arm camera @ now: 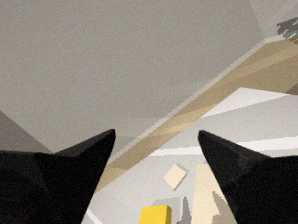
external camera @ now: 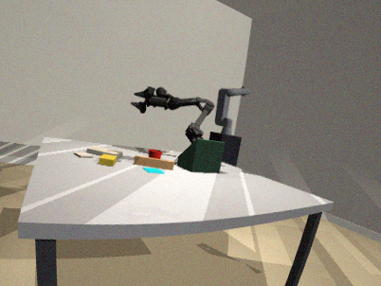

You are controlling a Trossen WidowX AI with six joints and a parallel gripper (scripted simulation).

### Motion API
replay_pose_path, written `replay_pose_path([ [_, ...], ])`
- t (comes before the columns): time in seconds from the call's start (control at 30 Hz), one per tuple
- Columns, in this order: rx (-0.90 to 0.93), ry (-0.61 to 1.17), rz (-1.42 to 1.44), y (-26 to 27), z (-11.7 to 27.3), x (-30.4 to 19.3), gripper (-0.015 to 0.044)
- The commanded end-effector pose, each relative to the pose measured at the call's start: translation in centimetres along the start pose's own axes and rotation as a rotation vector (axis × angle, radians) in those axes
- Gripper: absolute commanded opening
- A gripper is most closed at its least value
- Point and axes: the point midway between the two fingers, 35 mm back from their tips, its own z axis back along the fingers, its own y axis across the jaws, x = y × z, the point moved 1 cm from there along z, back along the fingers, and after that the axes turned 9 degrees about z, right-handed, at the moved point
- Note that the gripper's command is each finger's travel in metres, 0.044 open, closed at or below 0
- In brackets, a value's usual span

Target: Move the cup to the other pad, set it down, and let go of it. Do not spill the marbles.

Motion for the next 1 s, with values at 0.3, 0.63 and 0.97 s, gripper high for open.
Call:
replay_pose_path([
  [0.3, 0.223, 0.972, 0.583, 5.5, 3.4, -20.5, 0.0148],
  [0.63, 0.659, 1.578, 1.414, 4.1, 12.8, -25.9, 0.0148],
  [0.97, 0.659, 1.577, 1.414, 3.7, 12.2, -26.1, 0.0148],
])
